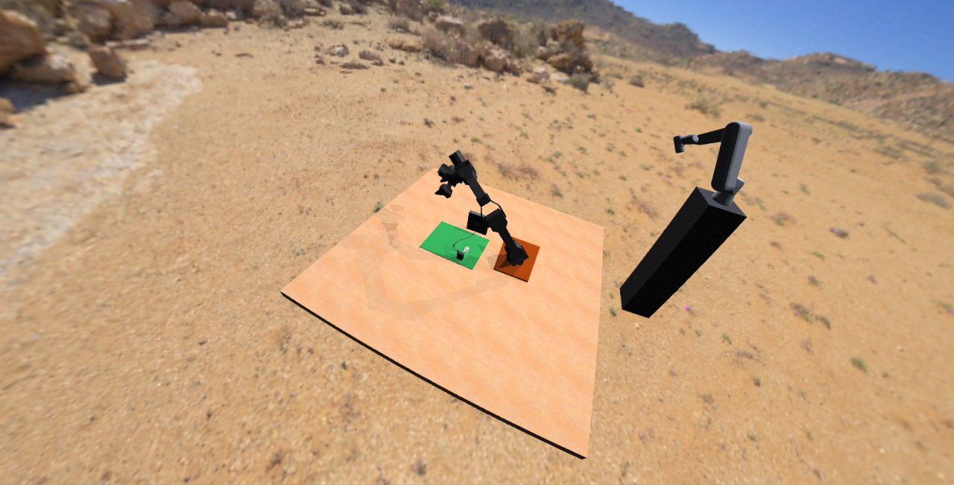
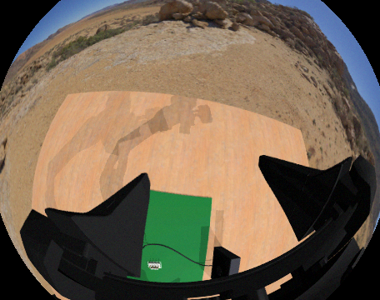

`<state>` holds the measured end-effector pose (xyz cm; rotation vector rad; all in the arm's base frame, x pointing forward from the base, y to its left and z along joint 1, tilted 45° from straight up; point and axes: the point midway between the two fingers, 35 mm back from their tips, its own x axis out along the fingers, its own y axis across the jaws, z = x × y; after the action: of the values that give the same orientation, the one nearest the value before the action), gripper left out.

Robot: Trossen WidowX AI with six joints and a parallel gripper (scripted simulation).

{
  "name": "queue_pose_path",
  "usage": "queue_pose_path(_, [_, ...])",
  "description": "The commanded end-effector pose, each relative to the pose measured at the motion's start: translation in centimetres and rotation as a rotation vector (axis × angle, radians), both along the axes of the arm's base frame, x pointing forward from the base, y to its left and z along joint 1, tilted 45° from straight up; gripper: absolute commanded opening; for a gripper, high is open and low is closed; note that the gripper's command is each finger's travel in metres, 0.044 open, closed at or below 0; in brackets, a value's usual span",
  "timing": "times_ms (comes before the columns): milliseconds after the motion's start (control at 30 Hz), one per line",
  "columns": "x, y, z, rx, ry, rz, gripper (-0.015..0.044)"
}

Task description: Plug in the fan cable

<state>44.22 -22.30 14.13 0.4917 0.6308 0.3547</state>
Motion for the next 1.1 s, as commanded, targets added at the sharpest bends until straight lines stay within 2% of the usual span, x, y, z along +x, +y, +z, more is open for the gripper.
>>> queue_pose_path(0, [-4.3,6.1,-1.4,0.053,0.259,0.065,0.044])
queue_pose_path(633, [-17.5,17.7,0.0,0.16,0.795,0.306,0.044])
queue_pose_path(1067, [-17.7,18.4,-0.4,0.162,0.807,0.312,0.044])
